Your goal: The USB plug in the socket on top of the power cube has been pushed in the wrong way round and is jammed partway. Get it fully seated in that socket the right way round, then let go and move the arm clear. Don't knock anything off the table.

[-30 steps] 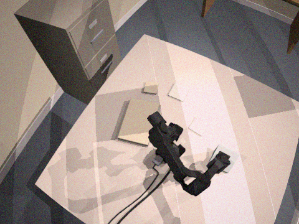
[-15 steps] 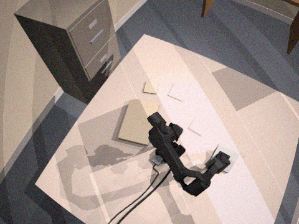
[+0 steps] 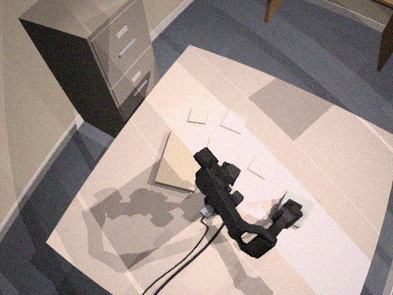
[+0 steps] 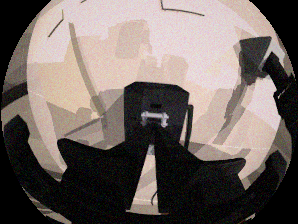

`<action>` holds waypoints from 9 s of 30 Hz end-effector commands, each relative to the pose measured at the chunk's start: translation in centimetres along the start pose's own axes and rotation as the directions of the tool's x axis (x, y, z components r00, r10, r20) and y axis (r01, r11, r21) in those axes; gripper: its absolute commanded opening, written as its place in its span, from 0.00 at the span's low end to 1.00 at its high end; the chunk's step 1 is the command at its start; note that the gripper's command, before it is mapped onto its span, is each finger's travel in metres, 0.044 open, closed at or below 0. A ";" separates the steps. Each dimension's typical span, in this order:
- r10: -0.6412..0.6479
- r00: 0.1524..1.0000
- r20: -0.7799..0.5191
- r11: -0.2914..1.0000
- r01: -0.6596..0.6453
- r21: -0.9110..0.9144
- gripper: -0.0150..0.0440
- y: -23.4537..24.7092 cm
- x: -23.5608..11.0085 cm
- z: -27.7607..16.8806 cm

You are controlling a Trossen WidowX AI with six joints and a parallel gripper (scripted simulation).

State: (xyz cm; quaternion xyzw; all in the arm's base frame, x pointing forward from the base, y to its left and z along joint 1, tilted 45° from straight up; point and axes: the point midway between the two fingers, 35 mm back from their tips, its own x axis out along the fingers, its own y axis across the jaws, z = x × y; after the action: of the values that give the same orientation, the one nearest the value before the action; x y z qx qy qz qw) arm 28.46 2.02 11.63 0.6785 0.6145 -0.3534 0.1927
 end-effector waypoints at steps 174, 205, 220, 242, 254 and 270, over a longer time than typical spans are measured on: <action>-0.003 1.000 -0.005 -0.998 -0.003 -0.069 0.25 -0.1 -2.7 -0.1; -0.003 1.000 -0.011 -1.000 -0.003 0.000 0.25 -0.1 -2.6 -0.2; -0.003 1.000 -0.017 -1.000 -0.003 0.010 0.25 -0.1 -2.4 -0.3; -0.003 1.000 -0.026 -1.000 -0.002 0.024 0.25 -0.1 -2.1 -0.4; -0.003 1.000 -0.031 -0.999 -0.002 0.032 0.25 -0.1 -2.0 -0.5; -0.003 0.999 -0.038 -0.999 -0.001 0.042 0.25 -0.1 -1.8 -0.6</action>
State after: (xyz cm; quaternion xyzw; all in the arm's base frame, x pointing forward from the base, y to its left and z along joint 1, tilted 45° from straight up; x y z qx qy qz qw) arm 28.43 1.12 13.28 0.1941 -0.3322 -0.6255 -0.6788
